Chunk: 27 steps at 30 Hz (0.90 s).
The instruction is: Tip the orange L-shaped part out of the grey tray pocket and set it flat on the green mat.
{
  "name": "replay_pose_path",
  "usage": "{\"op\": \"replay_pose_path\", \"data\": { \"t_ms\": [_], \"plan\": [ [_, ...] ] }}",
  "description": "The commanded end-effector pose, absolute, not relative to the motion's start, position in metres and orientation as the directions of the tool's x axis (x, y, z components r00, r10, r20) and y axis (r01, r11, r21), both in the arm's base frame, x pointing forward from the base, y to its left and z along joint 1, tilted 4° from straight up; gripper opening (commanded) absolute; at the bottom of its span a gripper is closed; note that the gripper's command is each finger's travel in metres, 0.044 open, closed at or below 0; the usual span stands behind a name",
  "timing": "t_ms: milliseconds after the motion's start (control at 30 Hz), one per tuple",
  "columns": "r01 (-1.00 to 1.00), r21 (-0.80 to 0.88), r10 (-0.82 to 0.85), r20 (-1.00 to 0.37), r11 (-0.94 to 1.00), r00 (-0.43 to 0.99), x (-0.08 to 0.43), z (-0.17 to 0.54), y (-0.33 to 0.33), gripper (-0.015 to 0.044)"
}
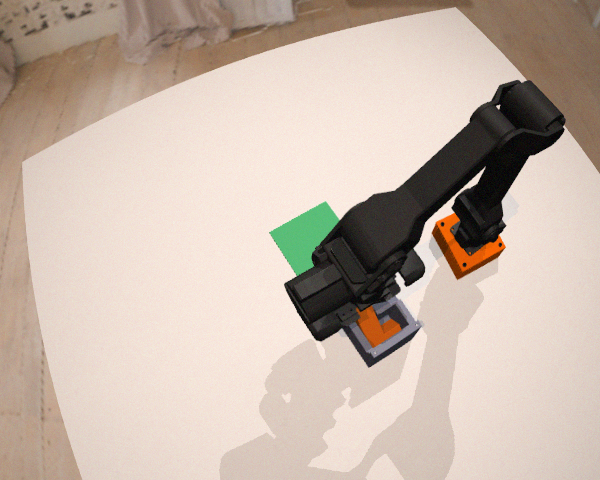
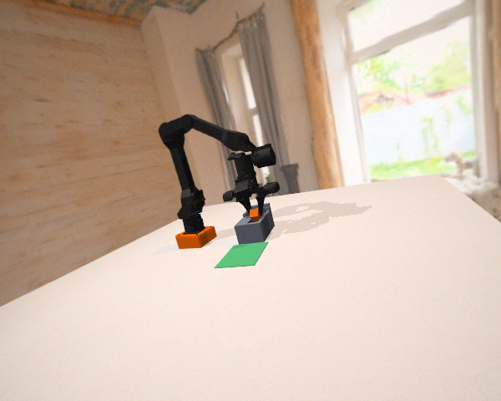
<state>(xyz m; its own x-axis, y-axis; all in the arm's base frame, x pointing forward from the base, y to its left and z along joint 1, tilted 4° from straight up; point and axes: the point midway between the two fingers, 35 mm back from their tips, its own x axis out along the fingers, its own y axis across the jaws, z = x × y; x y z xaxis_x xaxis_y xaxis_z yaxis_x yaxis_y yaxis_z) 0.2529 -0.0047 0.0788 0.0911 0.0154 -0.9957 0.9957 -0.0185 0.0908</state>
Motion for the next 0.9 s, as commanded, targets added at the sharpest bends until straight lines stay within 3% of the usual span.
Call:
{"op": "replay_pose_path", "data": {
  "t_ms": [0,133,867],
  "plan": [
    [0.996,0.091,0.015,-0.996,-0.018,0.092,0.253,0.079,-0.005,0.0102],
    [0.996,0.091,0.015,-0.996,-0.018,0.092,0.253,0.079,-0.005,0.0000],
    [0.996,0.089,0.019,-0.996,-0.022,0.089,0.251,0.104,-0.005,0.0000]
  ]
}}
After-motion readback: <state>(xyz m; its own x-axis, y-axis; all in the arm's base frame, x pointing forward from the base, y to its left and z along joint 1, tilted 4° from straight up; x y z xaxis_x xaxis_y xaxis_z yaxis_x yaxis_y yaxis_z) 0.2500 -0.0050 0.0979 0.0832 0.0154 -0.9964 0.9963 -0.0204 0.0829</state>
